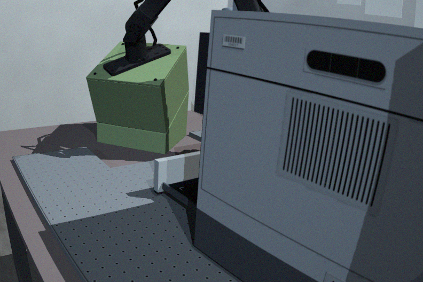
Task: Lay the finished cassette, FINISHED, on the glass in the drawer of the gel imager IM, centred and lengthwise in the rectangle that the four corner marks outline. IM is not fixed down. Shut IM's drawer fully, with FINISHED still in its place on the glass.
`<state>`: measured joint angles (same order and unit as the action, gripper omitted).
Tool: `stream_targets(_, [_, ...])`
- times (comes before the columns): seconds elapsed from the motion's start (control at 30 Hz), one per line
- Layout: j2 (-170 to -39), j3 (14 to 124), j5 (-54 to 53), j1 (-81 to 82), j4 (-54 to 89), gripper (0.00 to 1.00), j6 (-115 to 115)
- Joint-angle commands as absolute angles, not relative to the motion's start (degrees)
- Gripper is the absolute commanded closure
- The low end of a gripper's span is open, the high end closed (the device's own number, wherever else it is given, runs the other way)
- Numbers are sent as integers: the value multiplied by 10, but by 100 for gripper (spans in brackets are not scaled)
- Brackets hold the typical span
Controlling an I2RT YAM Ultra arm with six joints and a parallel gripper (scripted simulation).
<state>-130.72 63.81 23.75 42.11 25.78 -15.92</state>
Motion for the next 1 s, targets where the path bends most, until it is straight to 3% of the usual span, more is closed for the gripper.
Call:
stream_targets(0.0, [-1279,618,246,406,250,100,-78])
stream_targets(0.97, [-1150,554,235,193,225,100,660])
